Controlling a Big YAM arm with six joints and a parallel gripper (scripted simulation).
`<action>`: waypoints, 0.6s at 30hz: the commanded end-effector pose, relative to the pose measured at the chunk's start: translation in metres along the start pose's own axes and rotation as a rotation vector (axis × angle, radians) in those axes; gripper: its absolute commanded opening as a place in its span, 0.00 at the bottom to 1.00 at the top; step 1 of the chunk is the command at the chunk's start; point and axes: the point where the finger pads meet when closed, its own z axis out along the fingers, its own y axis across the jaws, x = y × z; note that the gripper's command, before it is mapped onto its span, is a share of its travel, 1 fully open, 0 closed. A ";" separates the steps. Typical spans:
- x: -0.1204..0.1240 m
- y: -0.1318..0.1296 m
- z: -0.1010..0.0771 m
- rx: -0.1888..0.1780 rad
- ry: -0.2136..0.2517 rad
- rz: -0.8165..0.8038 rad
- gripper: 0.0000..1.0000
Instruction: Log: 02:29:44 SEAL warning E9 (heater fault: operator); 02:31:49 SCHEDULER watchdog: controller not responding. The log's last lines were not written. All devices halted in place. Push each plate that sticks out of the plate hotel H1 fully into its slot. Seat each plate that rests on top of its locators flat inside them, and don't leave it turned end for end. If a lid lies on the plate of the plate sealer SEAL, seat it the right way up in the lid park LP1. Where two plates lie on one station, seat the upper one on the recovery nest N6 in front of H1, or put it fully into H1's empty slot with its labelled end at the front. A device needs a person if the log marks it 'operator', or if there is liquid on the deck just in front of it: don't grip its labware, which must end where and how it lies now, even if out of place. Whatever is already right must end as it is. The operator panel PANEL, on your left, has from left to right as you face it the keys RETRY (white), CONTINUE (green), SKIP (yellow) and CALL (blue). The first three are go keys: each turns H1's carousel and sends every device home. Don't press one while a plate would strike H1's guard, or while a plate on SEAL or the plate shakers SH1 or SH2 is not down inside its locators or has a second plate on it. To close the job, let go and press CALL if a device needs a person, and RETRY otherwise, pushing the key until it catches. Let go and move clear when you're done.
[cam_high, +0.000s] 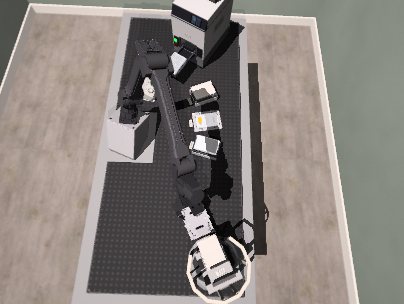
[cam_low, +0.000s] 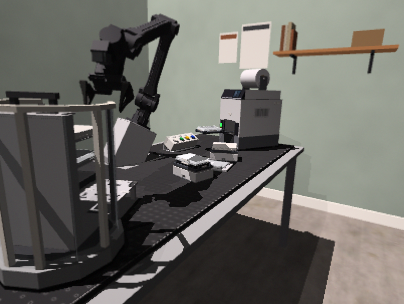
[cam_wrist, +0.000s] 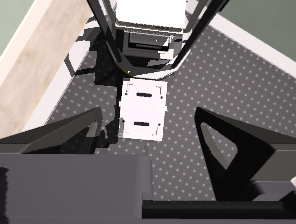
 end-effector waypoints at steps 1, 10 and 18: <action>-0.020 0.020 -0.019 -0.009 -0.127 0.016 1.00; -0.020 0.020 -0.020 0.009 -0.332 0.058 1.00; -0.020 0.020 -0.020 0.021 -0.462 0.084 1.00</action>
